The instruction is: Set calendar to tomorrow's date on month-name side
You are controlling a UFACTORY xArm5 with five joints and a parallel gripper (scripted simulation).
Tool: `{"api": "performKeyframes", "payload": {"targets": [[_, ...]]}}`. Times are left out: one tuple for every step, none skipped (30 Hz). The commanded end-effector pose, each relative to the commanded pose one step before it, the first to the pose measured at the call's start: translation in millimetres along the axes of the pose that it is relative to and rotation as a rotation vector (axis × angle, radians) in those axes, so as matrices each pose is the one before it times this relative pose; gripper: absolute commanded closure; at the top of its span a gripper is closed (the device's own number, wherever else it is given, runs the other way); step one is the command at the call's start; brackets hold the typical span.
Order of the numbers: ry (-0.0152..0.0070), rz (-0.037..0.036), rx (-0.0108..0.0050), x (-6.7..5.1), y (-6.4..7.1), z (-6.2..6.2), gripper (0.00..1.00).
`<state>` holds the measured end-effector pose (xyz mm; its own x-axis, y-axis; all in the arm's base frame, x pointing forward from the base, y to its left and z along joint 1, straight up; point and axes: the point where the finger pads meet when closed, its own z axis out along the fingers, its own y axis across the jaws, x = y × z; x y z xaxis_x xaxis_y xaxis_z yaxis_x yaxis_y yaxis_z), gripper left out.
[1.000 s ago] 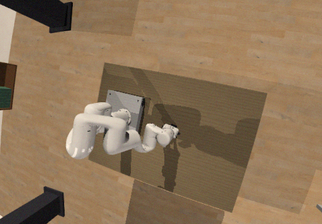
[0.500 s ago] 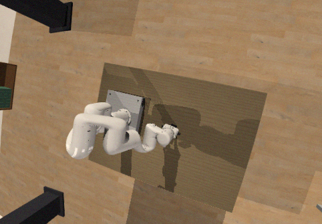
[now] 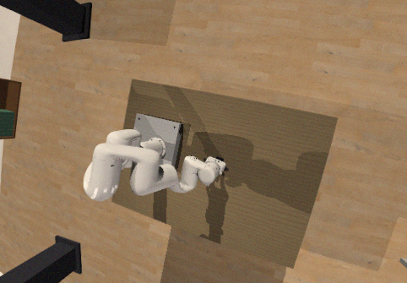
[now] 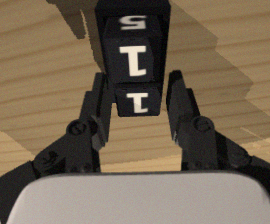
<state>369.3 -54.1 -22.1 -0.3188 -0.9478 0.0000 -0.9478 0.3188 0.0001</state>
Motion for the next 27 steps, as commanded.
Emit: {"api": "performKeyframes", "payload": {"targets": [[-0.00059, -0.00001, 0.00320, -0.24, -1.27, -3.79, 0.53], [0.00000, 0.00000, 0.00000, 0.00, 0.00, 0.00, 0.53], [0.00000, 0.00000, 0.00000, 0.00, 0.00, 0.00, 0.53], [0.00000, 0.00000, 0.00003, 0.00, 0.00, -1.91, 0.53], [-0.00001, 0.00000, 0.00004, 0.00, 0.02, -2.45, 0.53], [-0.00001, 0.00000, 0.00003, 0.00, 0.02, -3.01, 0.53], [0.00000, 0.00000, 0.00000, -0.01, -0.02, -3.58, 0.53], [0.00000, 0.00000, 0.00000, 0.00, 0.03, -4.06, 0.53], [0.00000, 0.00000, 0.00000, -0.01, -0.02, -4.56, 0.53], [0.00000, 0.00000, 0.00000, 0.00, 0.01, -4.96, 0.53], [0.00000, 0.00000, 0.00000, -0.01, -0.02, -5.32, 0.53], [0.00000, 0.00000, 0.00000, 0.00, 0.02, -5.56, 0.53], [0.00000, 0.00000, 0.00000, -0.01, -0.03, -5.68, 0.53], [0.00000, 0.00000, 0.00000, 0.00, 0.03, -5.68, 0.53], [0.00000, 0.00000, 0.00000, -0.01, -0.03, -5.54, 0.53], [0.00000, 0.00000, 0.00000, 0.00, 0.02, -5.34, 0.53], [0.00000, 0.00000, 0.00000, -0.01, -0.02, -5.03, 0.53], [0.00000, 0.00000, 0.00000, 0.00, 0.02, -4.65, 0.53], [0.00000, 0.00000, 0.00000, 0.00, 0.00, 0.00, 0.53], [0.00000, 0.00000, 0.00000, 0.00, 0.00, 0.00, 0.53], [0.00000, 0.00000, 0.00000, -0.01, -0.02, -4.20, 0.53], [0.00000, 0.00000, 0.00000, 0.00, 0.03, -3.70, 0.53], [0.00000, 0.00000, 0.00000, 0.00, -0.01, -3.15, 0.53], [0.00000, 0.00000, 0.00000, 0.00, -0.01, -2.58, 0.53], [0.00000, 0.00000, 0.00000, 0.00, 0.01, -2.01, 0.53], [0.00000, 0.00000, 0.00000, 0.00, 0.01, -1.46, 0.53], [0.00000, 0.00000, 0.00000, 0.00, 0.01, -0.96, 0.53]]}}
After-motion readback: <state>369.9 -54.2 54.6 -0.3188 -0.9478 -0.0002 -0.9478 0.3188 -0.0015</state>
